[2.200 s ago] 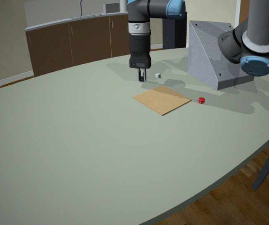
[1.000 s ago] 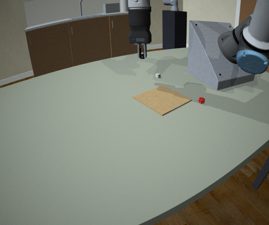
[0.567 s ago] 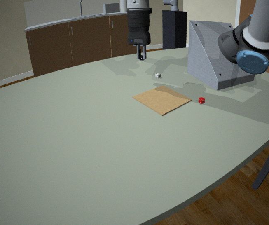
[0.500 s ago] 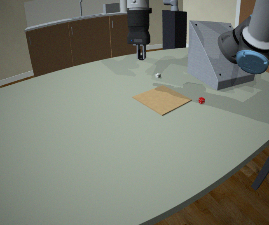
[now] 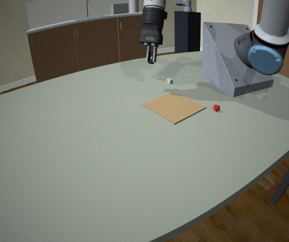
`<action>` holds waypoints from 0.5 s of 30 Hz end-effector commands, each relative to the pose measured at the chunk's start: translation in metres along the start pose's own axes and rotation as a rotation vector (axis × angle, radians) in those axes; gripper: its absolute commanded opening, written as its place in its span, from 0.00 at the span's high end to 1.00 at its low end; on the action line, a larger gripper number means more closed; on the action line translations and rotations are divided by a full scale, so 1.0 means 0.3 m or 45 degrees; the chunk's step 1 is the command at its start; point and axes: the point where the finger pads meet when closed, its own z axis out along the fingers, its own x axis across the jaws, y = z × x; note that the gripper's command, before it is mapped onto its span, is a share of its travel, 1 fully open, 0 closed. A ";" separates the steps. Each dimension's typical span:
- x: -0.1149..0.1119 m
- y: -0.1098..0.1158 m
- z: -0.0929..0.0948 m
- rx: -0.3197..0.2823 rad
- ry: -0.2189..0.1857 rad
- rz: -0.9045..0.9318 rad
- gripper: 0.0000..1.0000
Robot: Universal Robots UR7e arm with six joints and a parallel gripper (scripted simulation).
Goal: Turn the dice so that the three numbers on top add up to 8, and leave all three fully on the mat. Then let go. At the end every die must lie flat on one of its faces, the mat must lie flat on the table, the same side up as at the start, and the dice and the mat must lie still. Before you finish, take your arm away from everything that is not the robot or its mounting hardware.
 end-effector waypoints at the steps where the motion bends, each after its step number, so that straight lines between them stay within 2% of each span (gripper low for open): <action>1: 0.007 -0.006 0.009 -0.195 0.020 -0.010 0.66; 2: 0.007 -0.007 0.009 -0.244 0.020 -0.010 0.66; 14: 0.007 -0.019 0.009 -0.567 0.021 -0.004 0.66; 15: 0.007 -0.019 0.009 -0.567 0.021 -0.004 0.66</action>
